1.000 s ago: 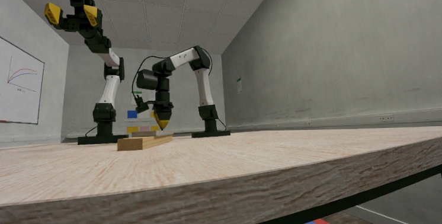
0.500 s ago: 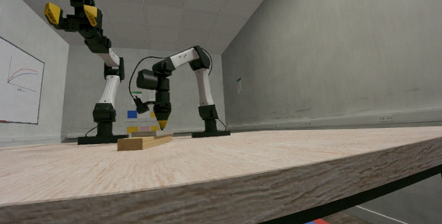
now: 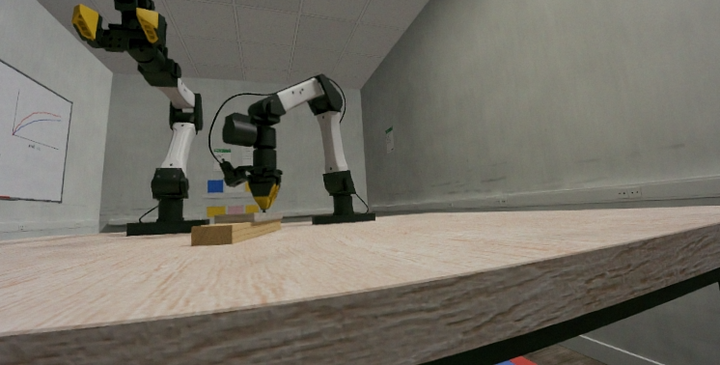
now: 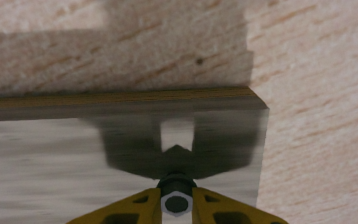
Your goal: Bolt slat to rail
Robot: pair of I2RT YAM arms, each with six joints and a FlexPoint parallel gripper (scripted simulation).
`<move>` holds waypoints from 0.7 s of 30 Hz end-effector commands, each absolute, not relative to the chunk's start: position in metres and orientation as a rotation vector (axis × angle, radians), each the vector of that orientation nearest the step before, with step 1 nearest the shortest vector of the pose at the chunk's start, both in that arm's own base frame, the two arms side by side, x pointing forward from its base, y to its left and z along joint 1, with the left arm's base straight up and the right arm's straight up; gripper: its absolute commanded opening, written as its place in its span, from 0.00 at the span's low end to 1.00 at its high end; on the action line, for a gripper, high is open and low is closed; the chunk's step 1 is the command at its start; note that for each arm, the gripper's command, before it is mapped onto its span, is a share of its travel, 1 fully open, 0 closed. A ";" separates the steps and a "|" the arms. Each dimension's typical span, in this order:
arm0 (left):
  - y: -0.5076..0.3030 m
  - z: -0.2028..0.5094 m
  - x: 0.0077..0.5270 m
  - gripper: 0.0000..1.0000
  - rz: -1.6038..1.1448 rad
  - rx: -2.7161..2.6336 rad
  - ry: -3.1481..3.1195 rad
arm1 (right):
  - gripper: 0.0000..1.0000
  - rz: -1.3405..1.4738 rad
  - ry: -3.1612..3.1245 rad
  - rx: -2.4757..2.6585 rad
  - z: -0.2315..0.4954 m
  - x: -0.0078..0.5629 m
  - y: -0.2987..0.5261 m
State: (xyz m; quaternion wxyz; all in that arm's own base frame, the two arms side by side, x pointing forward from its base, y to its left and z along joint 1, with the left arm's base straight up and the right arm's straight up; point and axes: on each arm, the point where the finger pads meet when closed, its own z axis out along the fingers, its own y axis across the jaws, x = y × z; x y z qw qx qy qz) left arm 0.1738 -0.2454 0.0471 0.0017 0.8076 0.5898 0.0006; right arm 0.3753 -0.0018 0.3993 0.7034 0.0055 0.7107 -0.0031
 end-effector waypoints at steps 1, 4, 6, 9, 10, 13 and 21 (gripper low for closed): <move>-0.248 0.040 0.173 0.14 0.001 2.618 1.717 | 1.00 0.000 1.557 0.000 0.407 0.374 0.000; -0.248 0.040 0.173 0.14 0.001 2.668 1.638 | 1.00 0.000 1.557 0.000 0.407 0.374 0.000; -0.248 0.040 0.173 0.14 0.001 2.700 1.584 | 1.00 0.000 1.557 0.000 0.407 0.374 0.000; -0.248 0.040 0.173 0.14 0.001 2.747 1.503 | 1.00 0.000 1.557 0.000 0.407 0.374 0.000; -0.248 0.040 0.173 0.14 0.002 2.761 1.475 | 1.00 0.000 1.557 0.000 0.407 0.374 0.000; -0.248 0.040 0.173 0.14 0.002 2.804 1.392 | 1.00 0.000 1.557 0.000 0.407 0.374 0.000; -0.248 0.040 0.173 0.14 0.003 2.883 1.221 | 1.00 0.000 1.557 0.000 0.407 0.374 0.000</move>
